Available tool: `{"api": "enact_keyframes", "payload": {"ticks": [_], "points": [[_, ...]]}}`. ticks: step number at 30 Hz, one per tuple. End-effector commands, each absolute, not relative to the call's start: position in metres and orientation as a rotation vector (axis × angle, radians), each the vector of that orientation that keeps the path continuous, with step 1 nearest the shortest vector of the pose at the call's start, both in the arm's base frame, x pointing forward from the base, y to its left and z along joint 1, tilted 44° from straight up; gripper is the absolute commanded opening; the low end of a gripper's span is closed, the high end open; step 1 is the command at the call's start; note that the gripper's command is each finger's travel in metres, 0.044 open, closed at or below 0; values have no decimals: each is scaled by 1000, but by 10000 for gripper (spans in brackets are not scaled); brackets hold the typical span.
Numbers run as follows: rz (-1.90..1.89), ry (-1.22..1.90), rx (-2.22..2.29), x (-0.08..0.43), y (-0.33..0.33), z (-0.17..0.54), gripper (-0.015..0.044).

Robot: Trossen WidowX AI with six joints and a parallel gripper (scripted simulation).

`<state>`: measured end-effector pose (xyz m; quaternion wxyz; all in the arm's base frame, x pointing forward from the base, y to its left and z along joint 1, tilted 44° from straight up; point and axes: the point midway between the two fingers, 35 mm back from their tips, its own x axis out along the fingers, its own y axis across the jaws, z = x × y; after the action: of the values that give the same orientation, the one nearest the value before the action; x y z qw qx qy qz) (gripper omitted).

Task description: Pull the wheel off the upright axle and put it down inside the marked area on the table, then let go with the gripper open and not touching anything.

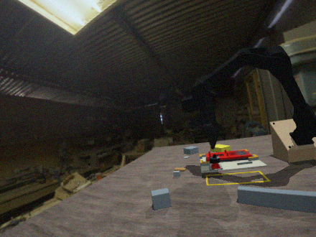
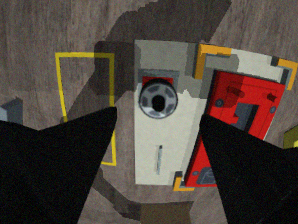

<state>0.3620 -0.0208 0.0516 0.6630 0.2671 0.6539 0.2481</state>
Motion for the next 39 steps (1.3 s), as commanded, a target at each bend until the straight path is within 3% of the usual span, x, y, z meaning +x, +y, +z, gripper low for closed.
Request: {"api": "enact_keyframes", "payload": {"ticks": [1,13,17,25,30,39], "points": [[563,1488,618,361,-3,32,300],[566,1488,620,358,17,10,300],[569,1489,608,359,15,14,195],[569,1489,608,359,15,14,142],[569,1489,608,359,14,14,10],[568,1489,609,359,12,16,0]]}}
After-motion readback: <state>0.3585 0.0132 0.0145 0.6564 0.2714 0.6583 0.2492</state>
